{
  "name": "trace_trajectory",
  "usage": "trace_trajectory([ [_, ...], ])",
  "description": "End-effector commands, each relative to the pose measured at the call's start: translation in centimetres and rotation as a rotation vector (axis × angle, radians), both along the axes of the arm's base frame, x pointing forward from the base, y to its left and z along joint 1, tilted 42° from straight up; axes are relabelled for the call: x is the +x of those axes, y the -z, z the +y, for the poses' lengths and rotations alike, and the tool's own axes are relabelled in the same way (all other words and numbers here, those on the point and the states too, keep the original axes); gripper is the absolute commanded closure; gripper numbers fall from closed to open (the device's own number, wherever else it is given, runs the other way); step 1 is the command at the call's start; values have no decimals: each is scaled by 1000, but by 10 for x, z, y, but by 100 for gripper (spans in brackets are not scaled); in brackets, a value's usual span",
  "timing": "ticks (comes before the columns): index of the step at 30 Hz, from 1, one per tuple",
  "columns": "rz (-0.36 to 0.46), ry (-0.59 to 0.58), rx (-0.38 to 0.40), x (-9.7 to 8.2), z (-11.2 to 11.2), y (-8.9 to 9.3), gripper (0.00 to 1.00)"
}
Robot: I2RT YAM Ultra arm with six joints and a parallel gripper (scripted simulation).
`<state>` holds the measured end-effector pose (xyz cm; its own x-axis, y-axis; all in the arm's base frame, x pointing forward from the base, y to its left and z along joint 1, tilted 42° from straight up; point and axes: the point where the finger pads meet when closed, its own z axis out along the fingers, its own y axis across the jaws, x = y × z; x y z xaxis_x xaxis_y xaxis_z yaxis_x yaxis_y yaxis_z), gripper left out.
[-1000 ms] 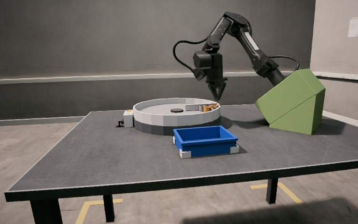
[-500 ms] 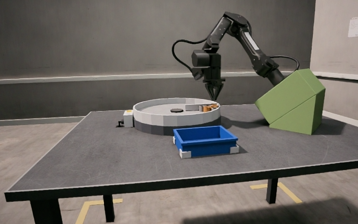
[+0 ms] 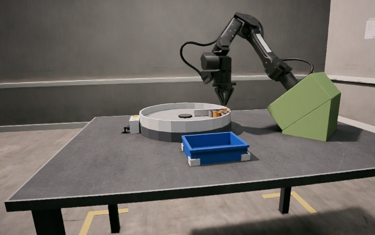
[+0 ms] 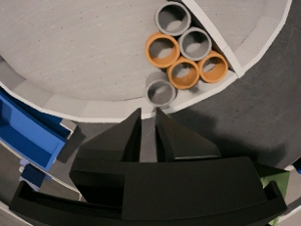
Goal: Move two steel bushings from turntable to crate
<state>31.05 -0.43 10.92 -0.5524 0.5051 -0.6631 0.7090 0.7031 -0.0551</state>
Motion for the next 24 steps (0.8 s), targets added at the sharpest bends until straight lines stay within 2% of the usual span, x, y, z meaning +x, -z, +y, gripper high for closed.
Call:
trace_trajectory([
  [1,-8,-1,-2,-1,-2,0,87],
  [24,-13,-2,-1,-3,-1,0,87],
])
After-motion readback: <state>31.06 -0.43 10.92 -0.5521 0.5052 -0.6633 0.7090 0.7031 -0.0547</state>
